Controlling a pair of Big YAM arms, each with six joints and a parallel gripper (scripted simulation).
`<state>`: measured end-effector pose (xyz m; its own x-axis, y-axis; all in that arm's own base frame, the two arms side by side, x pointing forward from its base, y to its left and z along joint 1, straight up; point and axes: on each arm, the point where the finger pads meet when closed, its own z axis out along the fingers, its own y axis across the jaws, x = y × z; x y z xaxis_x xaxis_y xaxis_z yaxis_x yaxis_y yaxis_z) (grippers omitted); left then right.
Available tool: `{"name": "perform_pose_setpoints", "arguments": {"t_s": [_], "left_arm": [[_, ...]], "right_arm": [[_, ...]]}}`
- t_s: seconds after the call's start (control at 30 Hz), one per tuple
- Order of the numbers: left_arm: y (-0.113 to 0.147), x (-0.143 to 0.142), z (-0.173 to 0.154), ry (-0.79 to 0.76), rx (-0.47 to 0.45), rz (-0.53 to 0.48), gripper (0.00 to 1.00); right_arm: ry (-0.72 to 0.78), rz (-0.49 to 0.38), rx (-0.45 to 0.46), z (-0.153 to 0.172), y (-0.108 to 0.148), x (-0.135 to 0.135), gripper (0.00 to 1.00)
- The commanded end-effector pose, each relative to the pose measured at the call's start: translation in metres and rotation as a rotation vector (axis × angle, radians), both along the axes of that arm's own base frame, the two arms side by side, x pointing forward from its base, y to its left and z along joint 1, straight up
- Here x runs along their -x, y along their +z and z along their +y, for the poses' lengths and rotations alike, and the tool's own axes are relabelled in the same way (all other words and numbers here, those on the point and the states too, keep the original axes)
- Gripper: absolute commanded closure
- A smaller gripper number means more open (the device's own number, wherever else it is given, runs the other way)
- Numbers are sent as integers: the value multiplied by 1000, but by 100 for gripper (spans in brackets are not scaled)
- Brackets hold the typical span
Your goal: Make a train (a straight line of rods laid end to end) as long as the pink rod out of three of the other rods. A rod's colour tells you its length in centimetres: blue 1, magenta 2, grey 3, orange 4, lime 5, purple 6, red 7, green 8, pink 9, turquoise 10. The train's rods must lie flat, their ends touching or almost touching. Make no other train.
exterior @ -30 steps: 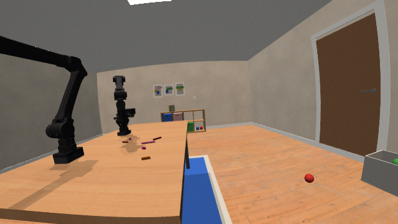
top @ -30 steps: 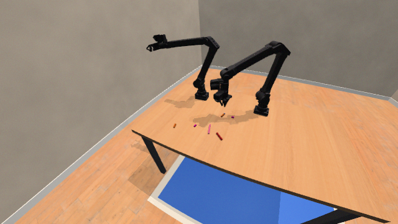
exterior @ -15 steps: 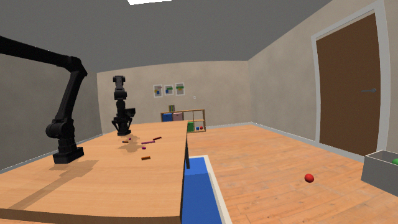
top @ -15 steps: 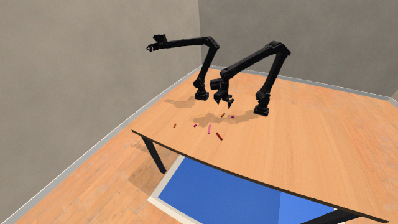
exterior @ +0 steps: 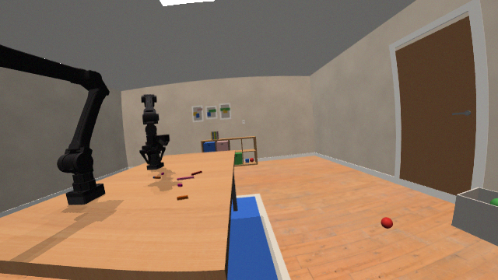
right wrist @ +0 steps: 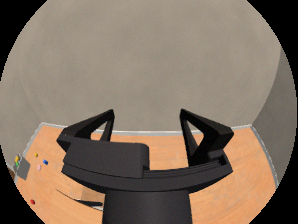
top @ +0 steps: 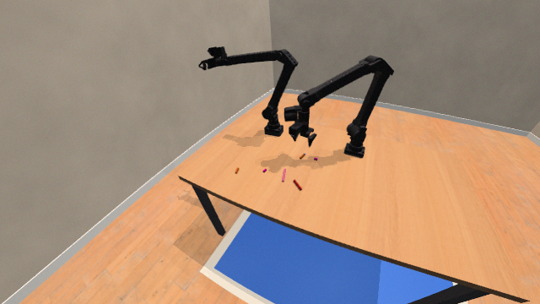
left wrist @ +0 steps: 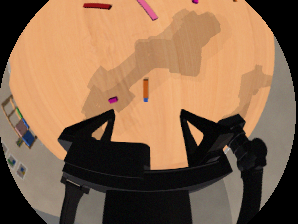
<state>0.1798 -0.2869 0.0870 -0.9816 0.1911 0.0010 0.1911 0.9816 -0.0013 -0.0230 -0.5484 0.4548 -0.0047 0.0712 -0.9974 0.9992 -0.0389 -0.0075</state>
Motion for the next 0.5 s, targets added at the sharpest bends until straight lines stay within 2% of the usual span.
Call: {"name": "perform_pose_setpoints", "arguments": {"t_s": [0.0, 0.13, 0.43, 0.47], "left_arm": [[17, -18, -23, 27, 25, -20, 0], [26, -39, -46, 69, 26, -20, 0], [44, -116, -135, 207, 27, -19, 0], [44, -116, -135, 207, 27, -19, 0]], "right_arm": [[-9, -4, 71, 4, 46, 4, 0], [-9, -4, 71, 4, 46, 4, 0], [-9, -4, 71, 4, 46, 4, 0], [-9, -4, 71, 4, 46, 4, 0]]}}
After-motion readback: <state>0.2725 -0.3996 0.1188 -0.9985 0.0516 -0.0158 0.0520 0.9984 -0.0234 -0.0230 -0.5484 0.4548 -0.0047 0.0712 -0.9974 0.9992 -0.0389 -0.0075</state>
